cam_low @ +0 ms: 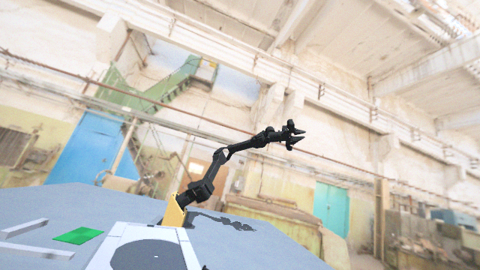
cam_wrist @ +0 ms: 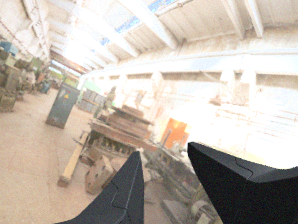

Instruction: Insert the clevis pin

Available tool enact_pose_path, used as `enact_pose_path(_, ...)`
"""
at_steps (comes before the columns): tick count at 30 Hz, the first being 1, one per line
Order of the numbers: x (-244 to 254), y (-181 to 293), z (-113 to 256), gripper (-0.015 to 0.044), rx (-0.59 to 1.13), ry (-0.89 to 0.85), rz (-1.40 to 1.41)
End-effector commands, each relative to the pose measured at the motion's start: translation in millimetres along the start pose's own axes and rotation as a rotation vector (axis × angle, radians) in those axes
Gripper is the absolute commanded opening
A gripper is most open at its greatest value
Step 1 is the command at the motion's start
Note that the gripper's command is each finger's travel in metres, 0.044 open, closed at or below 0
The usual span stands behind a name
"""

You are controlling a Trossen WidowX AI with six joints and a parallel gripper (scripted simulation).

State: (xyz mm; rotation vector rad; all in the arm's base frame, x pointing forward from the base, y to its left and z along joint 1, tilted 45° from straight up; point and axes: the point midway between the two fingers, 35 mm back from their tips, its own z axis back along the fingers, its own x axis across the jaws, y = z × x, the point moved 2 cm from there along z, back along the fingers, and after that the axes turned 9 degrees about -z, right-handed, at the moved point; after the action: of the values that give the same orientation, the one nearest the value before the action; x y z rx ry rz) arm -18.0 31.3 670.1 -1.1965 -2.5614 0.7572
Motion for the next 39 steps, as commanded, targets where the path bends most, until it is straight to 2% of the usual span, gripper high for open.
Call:
enact_pose_path(1,-29.1,64.4,-17.1,0.016,0.184,0.068,-0.157)
enact_pose_path(7,-68.3,144.2,-21.6,0.016,0.397,0.208,-0.386)
enact_pose_path(12,-104.0,208.9,-11.1,0.016,0.549,0.373,-0.58)
enact_pose_path(22,-172.7,326.9,49.4,0.016,0.77,0.833,-1.009)
enact_pose_path(27,-197.3,378.7,98.6,0.016,0.83,1.143,-1.266)
enact_pose_path(32,-213.4,421.8,159.3,0.016,0.82,1.529,-1.533)
enact_pose_path(36,-217.9,448.4,214.5,0.016,0.733,1.907,-1.745)
enact_pose_path(39,-215.4,462.0,255.3,0.016,0.608,2.218,-1.884)
